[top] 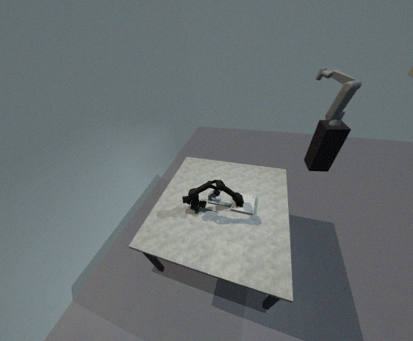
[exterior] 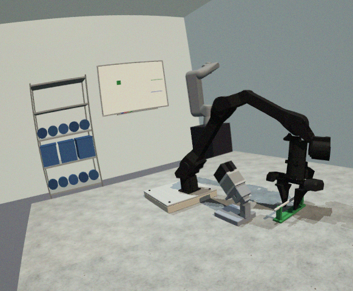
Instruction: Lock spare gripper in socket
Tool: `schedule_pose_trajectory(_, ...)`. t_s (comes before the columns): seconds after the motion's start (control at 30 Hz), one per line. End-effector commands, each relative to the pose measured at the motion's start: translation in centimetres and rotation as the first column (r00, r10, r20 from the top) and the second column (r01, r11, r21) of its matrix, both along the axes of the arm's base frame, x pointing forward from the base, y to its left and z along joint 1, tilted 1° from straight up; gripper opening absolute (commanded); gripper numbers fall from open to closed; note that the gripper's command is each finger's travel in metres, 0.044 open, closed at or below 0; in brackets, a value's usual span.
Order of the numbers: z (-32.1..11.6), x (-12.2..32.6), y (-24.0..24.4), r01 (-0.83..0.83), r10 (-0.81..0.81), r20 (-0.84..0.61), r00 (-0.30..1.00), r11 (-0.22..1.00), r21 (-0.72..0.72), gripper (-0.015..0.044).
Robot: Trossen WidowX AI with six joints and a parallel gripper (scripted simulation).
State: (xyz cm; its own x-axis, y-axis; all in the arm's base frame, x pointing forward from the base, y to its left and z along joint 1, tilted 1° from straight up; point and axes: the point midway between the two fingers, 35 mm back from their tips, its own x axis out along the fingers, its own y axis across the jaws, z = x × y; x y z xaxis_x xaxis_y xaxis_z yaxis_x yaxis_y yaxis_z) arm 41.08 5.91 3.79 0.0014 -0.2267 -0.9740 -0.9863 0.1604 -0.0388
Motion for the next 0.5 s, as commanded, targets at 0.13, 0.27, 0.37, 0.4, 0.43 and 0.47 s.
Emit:
schedule_pose_trajectory(0.13, -0.82, -0.13, -0.04, -0.006, 0.006, -0.007, 1.000, 1.000, -0.005, 0.0180)
schedule_pose_trajectory(0.27, -0.82, -0.13, -0.04, -0.006, 0.006, -0.007, 1.000, 1.000, -0.005, 0.0101)
schedule_pose_trajectory(0.37, -0.82, -0.13, -0.04, -0.006, 0.006, -0.007, 1.000, 1.000, -0.005, 0.0022)
schedule_pose_trajectory(0.4, -0.82, -0.13, -0.04, -0.006, 0.006, -0.007, 1.000, 1.000, -0.005, 0.0016)
schedule_pose_trajectory(0.43, -0.82, -0.13, -0.04, -0.006, 0.006, -0.007, 1.000, 1.000, -0.005, 0.0009)
schedule_pose_trajectory(0.47, -0.82, -0.13, -0.04, -0.006, 0.006, -0.007, 1.000, 1.000, -0.005, 0.0002)
